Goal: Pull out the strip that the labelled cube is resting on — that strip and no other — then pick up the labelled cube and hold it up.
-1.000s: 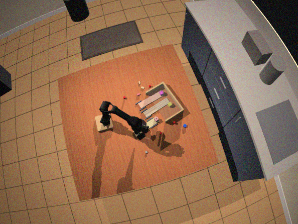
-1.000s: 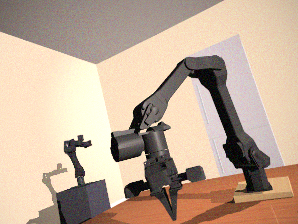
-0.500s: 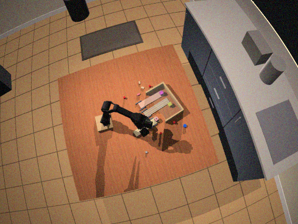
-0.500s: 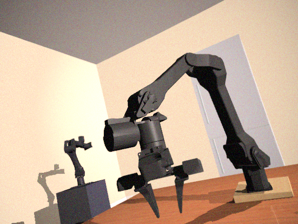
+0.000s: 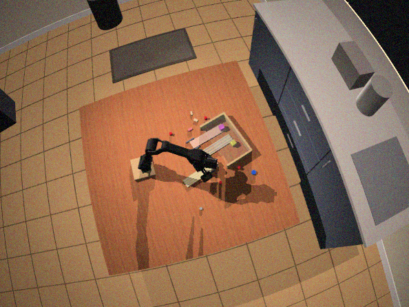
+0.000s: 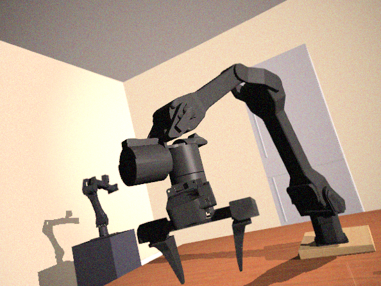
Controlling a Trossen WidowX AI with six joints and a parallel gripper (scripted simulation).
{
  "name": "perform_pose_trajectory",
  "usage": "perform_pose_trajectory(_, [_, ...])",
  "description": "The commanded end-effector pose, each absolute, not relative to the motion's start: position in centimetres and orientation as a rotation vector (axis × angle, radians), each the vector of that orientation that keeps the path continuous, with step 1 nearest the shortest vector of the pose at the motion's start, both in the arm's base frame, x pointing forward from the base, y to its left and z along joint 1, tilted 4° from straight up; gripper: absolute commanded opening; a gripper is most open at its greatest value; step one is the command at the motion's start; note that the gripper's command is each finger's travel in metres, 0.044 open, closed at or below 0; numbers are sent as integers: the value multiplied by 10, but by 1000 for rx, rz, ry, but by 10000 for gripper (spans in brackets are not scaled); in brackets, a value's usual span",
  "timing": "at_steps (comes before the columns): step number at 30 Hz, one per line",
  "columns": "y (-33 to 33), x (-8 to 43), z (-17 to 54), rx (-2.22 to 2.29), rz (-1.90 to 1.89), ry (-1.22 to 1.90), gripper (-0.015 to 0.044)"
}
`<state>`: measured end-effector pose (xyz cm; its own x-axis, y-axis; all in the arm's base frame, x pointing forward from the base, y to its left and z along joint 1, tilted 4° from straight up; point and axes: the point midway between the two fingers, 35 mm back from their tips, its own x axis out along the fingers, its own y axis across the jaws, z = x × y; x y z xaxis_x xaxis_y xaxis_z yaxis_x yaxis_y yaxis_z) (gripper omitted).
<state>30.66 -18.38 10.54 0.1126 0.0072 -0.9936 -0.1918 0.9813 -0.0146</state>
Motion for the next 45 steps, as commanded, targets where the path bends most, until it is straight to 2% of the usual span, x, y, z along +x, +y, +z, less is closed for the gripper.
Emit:
perform_pose_trajectory(1, [-181, 322, 107, -149, 149, 1461, 440])
perform_pose_trajectory(29, [-163, 411, 123, -148, 150, 1452, 440])
perform_pose_trajectory(36, [-163, 413, 114, -148, 150, 1452, 256])
perform_pose_trajectory(45, [-163, 415, 100, -148, 150, 1452, 250])
